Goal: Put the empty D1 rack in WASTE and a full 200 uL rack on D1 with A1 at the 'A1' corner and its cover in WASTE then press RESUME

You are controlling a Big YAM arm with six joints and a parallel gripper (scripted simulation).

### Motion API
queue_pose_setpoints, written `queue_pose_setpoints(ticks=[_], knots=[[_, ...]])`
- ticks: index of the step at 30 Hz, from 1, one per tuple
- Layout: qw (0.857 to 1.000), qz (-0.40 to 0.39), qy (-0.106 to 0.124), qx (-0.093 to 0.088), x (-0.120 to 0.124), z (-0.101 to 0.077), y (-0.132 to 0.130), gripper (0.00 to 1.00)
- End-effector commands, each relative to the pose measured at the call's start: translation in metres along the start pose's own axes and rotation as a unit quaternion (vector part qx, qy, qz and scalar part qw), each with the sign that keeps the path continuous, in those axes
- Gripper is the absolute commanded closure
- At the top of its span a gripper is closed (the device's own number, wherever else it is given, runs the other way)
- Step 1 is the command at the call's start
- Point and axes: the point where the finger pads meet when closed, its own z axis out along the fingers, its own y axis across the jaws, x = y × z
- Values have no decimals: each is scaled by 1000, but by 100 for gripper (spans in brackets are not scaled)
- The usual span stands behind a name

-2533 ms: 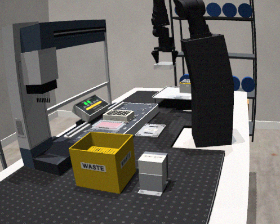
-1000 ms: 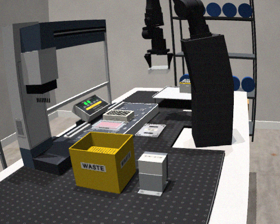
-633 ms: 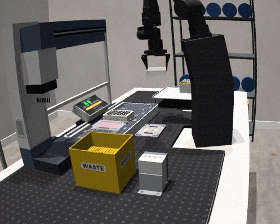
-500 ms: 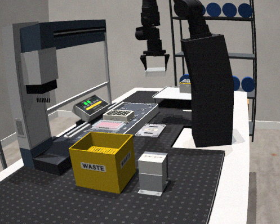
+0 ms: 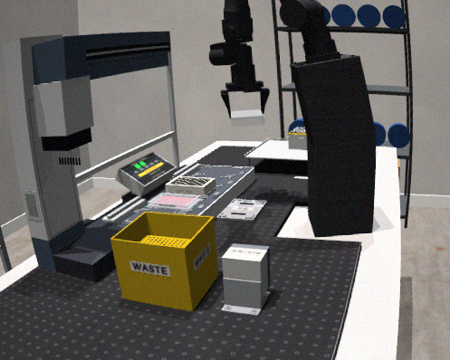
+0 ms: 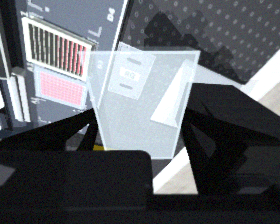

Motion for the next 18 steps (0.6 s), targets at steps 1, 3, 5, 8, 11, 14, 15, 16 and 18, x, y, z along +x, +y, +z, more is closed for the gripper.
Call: queue_pose_setpoints(ticks=[1,3,5,8,11,14,15,16,18], knots=[[999,-42,-12,-11,10,-4,14,100],[999,-32,-12,-12,15,-4,16,100],[999,-32,-12,-13,19,-4,19,100],[999,-31,-11,-12,33,-3,23,100],[999,-31,-11,-13,39,-3,26,100],[999,-51,-10,-13,48,-3,29,100],[998,-61,-10,-13,53,-3,31,100],[997,-71,-10,-13,58,-3,33,100],[996,-91,-10,-12,67,-3,36,100]])
